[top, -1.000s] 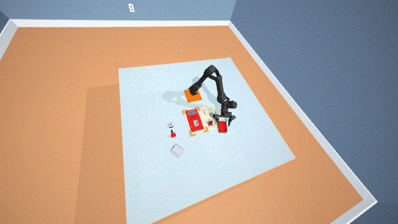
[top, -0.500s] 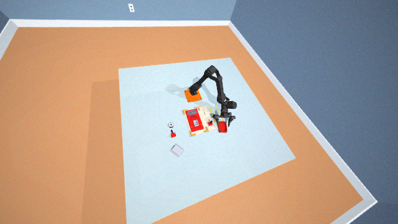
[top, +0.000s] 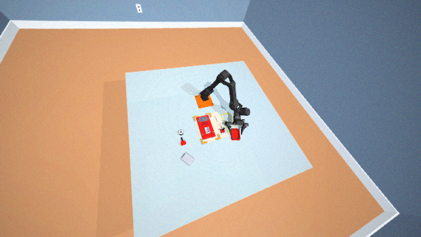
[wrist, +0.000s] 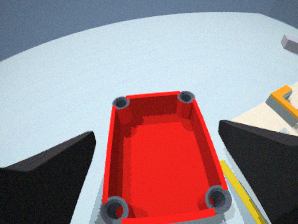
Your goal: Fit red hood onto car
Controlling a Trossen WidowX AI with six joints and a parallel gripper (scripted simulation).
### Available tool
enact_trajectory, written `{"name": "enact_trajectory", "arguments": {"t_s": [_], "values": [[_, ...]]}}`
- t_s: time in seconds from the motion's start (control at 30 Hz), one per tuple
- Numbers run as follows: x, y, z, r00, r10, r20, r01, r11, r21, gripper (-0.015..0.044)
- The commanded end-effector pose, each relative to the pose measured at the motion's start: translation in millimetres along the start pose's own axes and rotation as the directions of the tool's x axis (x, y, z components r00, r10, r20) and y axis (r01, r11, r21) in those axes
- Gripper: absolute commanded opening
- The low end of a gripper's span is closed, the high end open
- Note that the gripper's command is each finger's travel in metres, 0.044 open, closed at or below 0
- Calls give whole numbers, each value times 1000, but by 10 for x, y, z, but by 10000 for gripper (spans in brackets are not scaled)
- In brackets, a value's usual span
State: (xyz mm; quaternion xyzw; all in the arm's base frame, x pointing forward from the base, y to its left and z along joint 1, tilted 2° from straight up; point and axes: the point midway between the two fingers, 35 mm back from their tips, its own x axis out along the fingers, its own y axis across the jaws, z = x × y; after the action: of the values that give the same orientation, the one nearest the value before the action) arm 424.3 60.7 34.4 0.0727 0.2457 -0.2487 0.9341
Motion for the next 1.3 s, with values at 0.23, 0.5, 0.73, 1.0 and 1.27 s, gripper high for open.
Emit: {"name": "enact_trajectory", "arguments": {"t_s": [0.23,0.5,0.73,1.0,1.27], "values": [[40,-4,-94,1000,1,-10,-1,1000,-10,440],[45,-5,-105,1000,1,-10,-1,1000,-10,440],[35,-6,-71,1000,-2,-3,2,1000,-3,322],[32,-5,-64,1000,-2,-3,2,1000,-3,249],[-109,19,219,1000,-1,-3,1,1000,-3,39]]}}
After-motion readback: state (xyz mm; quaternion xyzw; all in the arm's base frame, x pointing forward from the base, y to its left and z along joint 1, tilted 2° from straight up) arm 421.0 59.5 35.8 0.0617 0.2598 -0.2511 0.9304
